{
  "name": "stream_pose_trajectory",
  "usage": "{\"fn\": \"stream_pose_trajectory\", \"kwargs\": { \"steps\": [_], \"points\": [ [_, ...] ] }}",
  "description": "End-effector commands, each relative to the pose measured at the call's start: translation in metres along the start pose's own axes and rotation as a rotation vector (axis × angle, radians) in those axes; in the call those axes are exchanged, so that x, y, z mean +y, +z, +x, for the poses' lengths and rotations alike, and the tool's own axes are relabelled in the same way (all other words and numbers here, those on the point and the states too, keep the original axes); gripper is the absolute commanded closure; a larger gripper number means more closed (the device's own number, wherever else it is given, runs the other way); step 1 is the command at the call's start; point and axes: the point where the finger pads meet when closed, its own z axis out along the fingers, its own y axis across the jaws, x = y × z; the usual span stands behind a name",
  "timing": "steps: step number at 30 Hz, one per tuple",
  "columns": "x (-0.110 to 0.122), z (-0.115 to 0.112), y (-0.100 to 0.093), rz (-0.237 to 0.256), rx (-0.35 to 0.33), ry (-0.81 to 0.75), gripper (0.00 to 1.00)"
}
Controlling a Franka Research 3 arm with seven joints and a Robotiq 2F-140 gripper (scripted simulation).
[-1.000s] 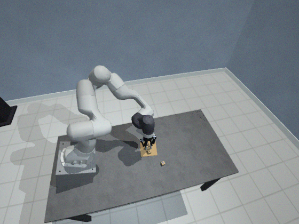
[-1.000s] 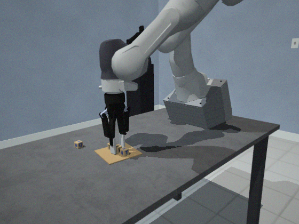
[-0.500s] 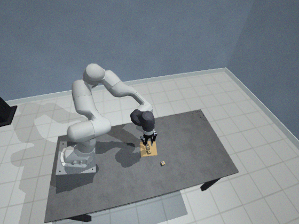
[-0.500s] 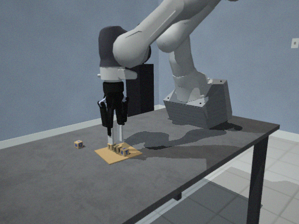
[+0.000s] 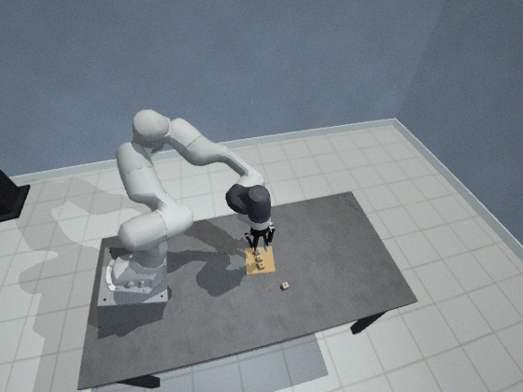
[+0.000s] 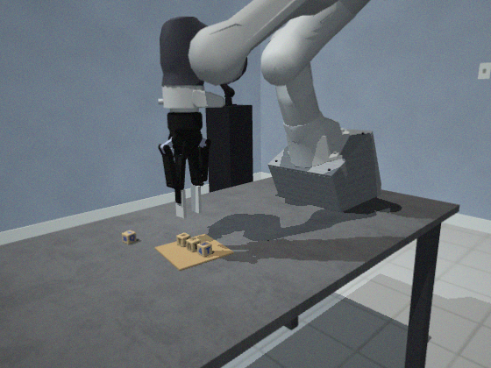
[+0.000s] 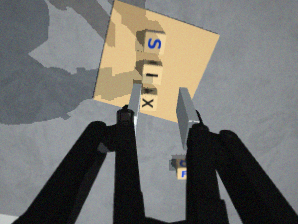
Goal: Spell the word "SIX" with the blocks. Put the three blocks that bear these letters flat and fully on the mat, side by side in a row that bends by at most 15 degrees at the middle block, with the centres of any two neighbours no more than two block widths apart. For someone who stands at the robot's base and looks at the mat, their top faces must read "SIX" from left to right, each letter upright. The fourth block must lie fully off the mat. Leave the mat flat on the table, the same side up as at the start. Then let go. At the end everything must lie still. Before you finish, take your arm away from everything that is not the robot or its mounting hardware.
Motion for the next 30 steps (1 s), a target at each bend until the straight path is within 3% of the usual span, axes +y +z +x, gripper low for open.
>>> {"fn": "stream_pose_trajectory", "kwargs": {
  "steps": [1, 24, 30],
  "points": [
    [-0.0050, 0.0014, -0.0009, 0.015, 0.005, 0.028, 0.00],
    [-0.0050, 0.0014, -0.0011, 0.015, 0.005, 0.028, 0.00],
    [-0.0048, 0.0013, -0.0089, 0.015, 0.005, 0.028, 0.00]
  ]
}}
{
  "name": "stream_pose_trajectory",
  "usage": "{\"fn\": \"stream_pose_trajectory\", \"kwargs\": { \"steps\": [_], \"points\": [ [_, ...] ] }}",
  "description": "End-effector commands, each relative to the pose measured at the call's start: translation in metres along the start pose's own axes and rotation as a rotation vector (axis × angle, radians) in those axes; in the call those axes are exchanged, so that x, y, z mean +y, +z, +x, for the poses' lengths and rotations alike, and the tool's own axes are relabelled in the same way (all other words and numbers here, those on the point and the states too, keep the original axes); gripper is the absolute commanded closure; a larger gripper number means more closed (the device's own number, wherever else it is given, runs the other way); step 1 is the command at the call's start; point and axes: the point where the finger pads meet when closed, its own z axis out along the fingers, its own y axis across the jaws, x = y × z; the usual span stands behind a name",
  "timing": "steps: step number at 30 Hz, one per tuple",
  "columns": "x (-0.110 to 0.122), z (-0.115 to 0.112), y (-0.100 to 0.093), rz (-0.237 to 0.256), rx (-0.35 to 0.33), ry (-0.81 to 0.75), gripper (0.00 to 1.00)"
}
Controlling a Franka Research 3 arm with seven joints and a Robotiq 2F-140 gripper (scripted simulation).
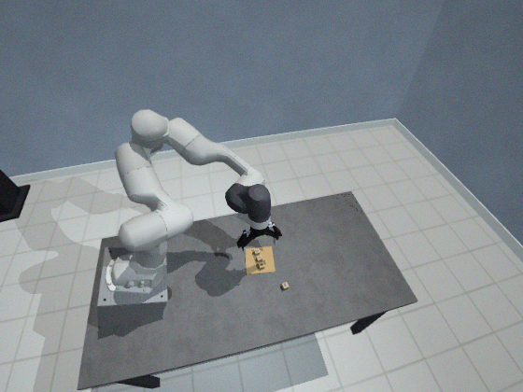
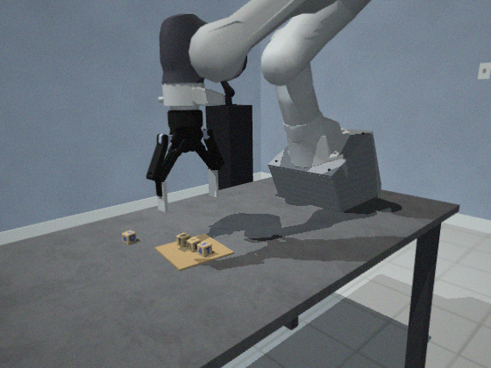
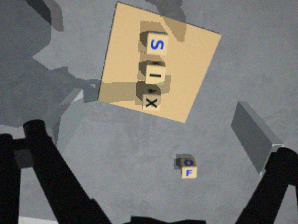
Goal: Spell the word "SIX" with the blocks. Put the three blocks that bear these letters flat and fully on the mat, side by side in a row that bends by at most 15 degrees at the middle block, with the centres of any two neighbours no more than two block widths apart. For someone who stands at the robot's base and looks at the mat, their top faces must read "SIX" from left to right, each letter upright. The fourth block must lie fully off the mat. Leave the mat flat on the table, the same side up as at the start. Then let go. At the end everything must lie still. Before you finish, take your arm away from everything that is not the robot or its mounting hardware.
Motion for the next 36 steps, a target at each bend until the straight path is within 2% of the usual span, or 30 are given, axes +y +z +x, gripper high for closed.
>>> {"fn": "stream_pose_trajectory", "kwargs": {
  "steps": [1, 8, 10, 19, 36],
  "points": [
    [-0.002, 0.000, -0.007, 0.005, 0.000, 0.006, 0.00],
    [-0.001, 0.000, -0.035, 0.005, 0.000, 0.006, 0.00],
    [-0.001, 0.000, -0.035, 0.005, 0.000, 0.006, 0.00],
    [-0.001, 0.000, -0.065, 0.005, 0.000, 0.006, 0.00],
    [-0.001, 0.000, -0.068, 0.005, 0.000, 0.006, 0.00]
  ]
}}
